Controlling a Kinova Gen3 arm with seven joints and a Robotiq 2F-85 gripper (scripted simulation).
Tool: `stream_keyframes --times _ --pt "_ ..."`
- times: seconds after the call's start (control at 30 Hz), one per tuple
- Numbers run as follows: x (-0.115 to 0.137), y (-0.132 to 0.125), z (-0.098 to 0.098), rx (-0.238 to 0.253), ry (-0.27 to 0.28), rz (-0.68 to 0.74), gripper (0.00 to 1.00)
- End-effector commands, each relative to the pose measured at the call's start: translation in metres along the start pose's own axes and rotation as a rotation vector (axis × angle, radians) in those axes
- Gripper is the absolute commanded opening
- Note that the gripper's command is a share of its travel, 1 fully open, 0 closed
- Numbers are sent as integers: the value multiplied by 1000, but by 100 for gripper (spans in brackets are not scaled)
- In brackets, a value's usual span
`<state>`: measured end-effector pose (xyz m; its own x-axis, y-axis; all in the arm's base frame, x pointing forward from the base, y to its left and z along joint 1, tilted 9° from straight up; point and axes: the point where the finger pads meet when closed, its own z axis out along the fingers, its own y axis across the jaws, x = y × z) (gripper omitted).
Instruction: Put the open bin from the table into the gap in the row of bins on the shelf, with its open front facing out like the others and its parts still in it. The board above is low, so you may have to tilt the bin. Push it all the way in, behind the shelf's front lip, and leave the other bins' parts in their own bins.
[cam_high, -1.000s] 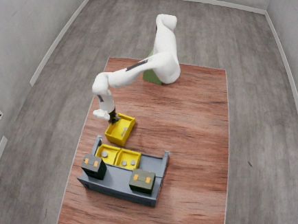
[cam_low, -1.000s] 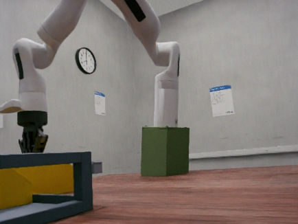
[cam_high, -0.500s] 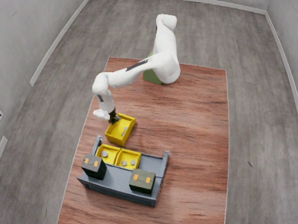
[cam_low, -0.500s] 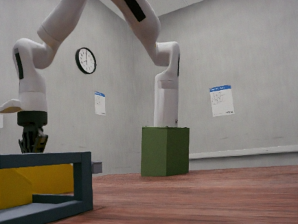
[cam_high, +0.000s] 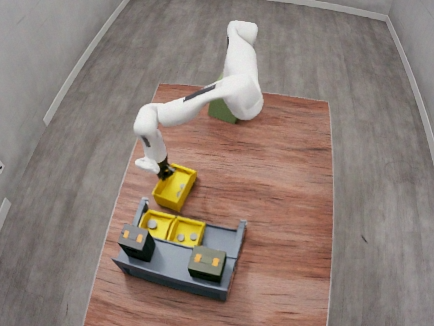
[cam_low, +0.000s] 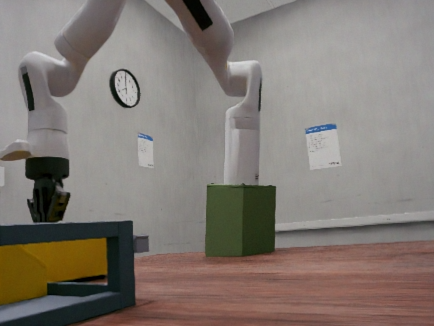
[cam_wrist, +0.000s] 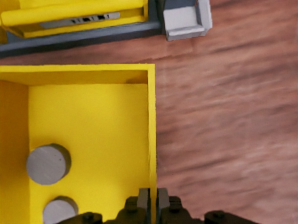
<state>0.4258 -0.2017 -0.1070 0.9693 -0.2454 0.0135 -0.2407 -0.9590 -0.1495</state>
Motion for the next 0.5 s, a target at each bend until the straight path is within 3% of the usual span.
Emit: stream_keyframes --times 0.0,0.3,0.47 --pt "1 0 -3 0 2 0 10" --pt "1 0 -3 0 2 0 10" --pt "1 0 -13 0 3 0 10"
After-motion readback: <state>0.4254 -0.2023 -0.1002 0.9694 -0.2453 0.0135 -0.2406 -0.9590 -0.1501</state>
